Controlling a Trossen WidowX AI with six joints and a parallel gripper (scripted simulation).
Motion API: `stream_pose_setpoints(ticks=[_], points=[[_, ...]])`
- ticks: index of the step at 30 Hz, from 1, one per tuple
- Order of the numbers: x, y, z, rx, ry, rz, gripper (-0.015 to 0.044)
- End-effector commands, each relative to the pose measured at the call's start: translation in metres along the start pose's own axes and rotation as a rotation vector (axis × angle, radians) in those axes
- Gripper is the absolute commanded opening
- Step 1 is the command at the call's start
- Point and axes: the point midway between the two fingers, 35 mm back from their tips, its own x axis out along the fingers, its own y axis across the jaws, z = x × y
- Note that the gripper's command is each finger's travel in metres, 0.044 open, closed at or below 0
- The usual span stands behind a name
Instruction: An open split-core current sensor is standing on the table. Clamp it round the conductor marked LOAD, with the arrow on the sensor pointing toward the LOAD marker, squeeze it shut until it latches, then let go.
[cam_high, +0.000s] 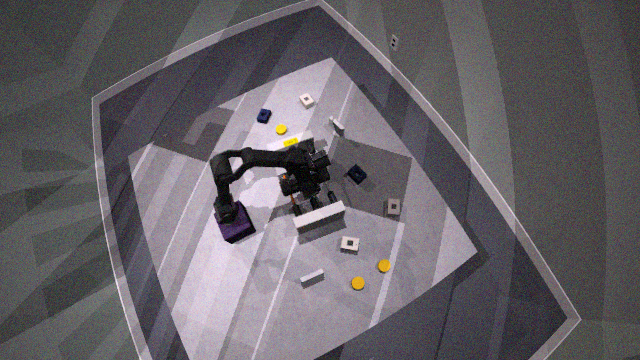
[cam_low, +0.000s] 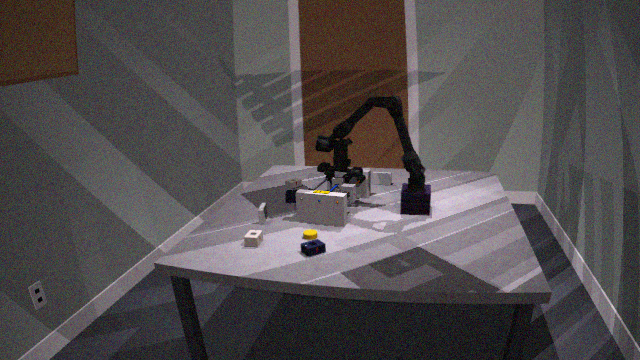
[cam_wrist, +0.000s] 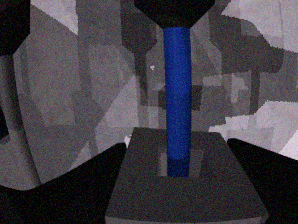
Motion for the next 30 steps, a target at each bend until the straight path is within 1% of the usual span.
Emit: stream_pose_setpoints(ticks=[1, 22, 30], points=[[0.0003, -0.0004, 0.0002, 0.002, -0.002, 0.002, 0.0000], [0.0056, 0.0007, -0.0002, 0.000, 0.000, 0.000, 0.0000], [0.0016, 0.0003, -0.0003, 0.000, 0.001, -0.003, 0.0210]])
